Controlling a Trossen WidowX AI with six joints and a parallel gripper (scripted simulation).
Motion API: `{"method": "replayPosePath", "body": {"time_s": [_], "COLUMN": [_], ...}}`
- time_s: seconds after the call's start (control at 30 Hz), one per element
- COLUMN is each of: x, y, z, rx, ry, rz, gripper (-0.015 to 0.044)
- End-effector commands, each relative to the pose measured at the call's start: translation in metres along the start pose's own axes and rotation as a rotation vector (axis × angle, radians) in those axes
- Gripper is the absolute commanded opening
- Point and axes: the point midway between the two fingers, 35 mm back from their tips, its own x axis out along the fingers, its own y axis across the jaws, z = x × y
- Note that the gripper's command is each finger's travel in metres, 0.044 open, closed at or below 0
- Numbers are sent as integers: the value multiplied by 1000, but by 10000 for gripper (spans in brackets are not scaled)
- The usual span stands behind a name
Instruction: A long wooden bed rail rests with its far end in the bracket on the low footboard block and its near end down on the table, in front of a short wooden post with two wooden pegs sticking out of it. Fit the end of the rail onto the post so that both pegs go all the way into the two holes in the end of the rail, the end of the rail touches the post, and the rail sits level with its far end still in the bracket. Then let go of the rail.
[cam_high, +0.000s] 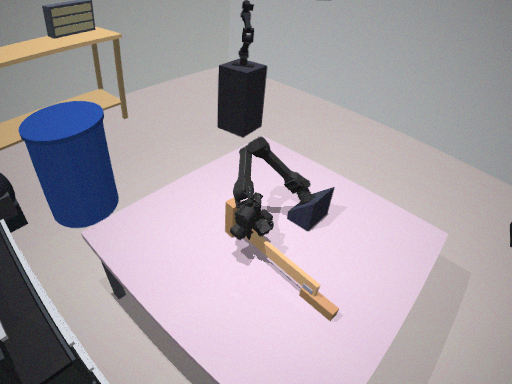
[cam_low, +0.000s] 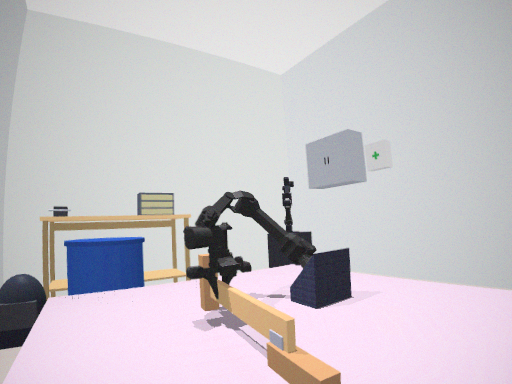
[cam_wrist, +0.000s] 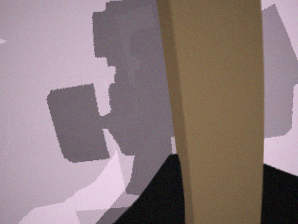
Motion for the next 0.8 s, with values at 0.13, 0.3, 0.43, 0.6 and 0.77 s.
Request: {"method": "replayPosePath", "body": {"time_s": [0.13,0.3,0.43,0.6,0.77], "x": [-2,-2,-1,-1,-1], "y": [0,0,0,0,0], "z": [-2,-4,-5,-7,-8], "rx": [-4,-4,-4,-4,-4], "ry": [-1,-1,-1,-1,-1], "rz": [-4,-4,-4,-4,-4], "gripper": [0,0,0,0,0]}}
